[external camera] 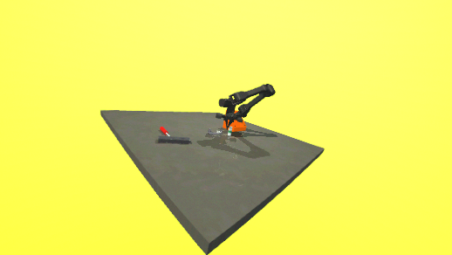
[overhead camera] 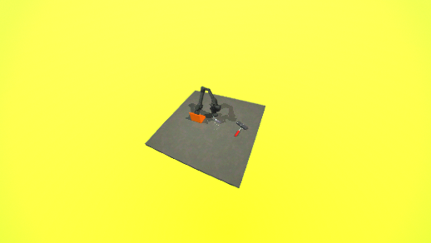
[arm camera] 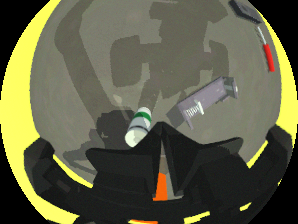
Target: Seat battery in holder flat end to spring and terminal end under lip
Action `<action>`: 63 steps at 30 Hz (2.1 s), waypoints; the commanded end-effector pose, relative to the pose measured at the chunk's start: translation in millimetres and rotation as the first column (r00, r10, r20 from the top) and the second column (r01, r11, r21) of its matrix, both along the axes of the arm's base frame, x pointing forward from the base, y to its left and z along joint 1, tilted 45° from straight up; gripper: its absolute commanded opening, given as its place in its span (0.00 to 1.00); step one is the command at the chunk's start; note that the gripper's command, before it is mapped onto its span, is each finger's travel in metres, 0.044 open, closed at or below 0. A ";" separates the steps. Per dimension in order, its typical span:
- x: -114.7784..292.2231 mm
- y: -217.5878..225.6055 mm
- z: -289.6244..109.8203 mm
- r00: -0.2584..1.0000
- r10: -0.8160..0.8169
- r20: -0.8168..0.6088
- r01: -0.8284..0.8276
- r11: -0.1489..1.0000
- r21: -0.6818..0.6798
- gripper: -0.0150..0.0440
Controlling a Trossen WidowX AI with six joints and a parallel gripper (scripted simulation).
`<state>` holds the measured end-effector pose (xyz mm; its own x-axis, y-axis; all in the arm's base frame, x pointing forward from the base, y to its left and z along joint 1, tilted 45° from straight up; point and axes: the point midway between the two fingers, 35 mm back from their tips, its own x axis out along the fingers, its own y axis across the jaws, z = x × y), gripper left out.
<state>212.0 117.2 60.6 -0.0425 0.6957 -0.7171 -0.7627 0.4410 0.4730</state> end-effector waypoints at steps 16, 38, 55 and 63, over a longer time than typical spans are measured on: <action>-23.8 13.5 15.7 1.000 -0.005 -0.002 0.005 1.000 0.005 0.25; -32.0 -9.2 48.2 1.000 -0.003 -0.001 0.003 1.000 -0.006 0.25; -35.3 -34.8 78.2 1.000 -0.010 -0.007 0.010 1.000 0.007 0.25; -42.0 -8.7 60.4 0.759 0.461 0.460 -0.473 0.876 -0.098 0.57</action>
<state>174.6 97.2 128.2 -0.0448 0.6945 -0.7181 -0.9515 0.1893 0.2424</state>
